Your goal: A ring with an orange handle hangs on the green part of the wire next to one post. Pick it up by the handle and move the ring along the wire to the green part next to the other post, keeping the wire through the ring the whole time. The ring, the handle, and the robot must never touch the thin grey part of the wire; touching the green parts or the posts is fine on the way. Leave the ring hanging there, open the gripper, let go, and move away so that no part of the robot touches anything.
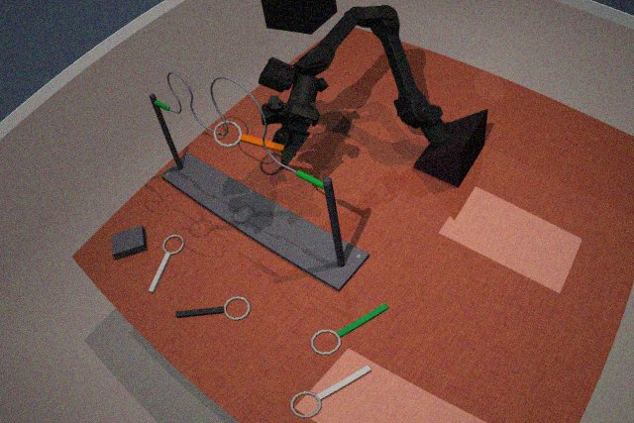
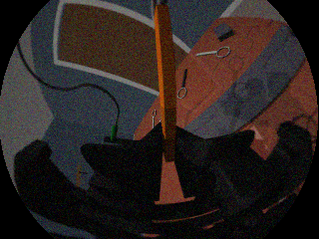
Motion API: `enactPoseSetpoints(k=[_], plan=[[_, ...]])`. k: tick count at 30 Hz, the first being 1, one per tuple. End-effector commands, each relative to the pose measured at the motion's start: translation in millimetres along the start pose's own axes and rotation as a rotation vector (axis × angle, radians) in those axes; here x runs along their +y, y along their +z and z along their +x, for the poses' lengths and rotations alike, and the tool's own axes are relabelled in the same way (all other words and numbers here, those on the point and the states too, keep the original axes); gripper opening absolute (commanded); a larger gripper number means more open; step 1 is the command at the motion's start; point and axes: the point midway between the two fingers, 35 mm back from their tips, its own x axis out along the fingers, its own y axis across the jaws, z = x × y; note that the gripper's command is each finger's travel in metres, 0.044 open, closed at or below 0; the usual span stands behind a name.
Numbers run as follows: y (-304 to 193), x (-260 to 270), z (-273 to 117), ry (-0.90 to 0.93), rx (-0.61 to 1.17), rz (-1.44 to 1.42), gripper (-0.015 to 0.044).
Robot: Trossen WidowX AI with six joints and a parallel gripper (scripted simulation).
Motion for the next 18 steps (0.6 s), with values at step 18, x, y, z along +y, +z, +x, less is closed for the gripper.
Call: enactPoseSetpoints(k=[18], plan=[[17, 70, -19, 0.237, 0.046, 0.400, -0.0150]])
